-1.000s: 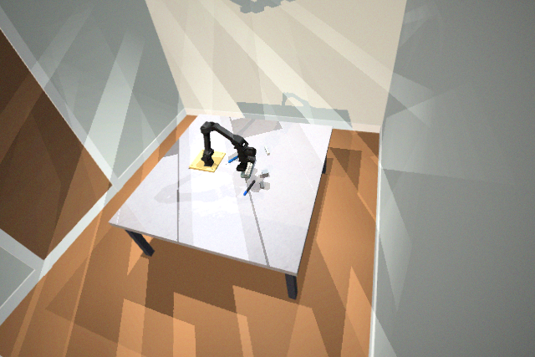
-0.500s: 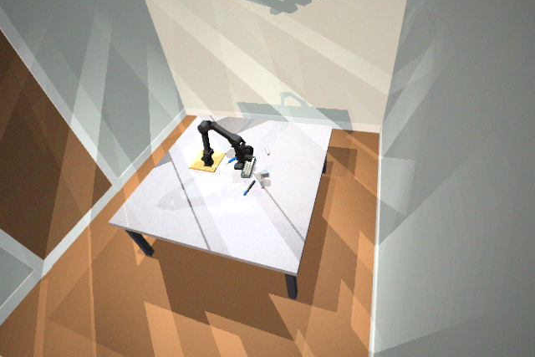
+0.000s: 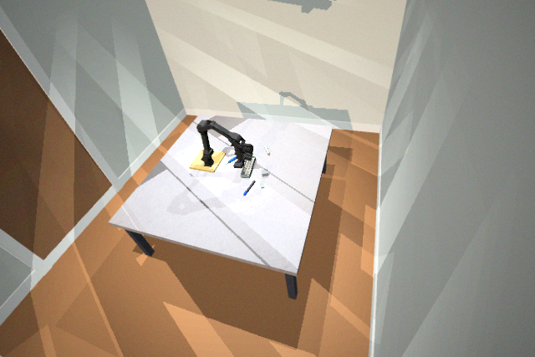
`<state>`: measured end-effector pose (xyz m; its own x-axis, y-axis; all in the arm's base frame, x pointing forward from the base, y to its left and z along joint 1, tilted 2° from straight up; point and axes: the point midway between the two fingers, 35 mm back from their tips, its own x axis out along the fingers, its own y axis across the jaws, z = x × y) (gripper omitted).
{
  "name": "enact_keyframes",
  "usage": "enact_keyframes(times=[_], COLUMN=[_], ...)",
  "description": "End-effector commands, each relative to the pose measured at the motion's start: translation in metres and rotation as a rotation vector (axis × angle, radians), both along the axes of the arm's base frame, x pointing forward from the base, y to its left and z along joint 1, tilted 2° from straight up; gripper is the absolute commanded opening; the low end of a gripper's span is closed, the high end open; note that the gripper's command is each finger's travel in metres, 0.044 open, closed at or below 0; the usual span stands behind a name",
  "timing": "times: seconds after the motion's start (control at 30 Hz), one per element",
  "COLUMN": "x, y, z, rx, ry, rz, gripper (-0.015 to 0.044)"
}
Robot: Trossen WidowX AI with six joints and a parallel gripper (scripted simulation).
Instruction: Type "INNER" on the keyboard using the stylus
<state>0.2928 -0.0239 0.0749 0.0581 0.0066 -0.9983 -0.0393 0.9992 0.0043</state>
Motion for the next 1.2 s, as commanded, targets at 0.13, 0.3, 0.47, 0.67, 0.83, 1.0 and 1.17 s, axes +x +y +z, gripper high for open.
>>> enact_keyframes(times=[0.13,0.3,0.47,0.67,0.83,1.0,1.17], x=[-0.007,-0.007,-0.007,-0.01,-0.008,-0.007,-0.007], y=[0.069,0.069,0.069,0.068,0.069,0.069,0.069], z=[-0.001,-0.001,0.001,0.059,0.054,0.056,0.055], rx=[0.007,0.007,0.007,0.007,0.01,0.012,0.012], ry=[0.006,0.006,0.006,0.006,0.0,-0.006,-0.005], rz=[0.011,0.011,0.011,0.011,0.016,0.018,0.018], gripper=[0.0,0.0,0.0,0.0,0.0,0.0026,0.0052])
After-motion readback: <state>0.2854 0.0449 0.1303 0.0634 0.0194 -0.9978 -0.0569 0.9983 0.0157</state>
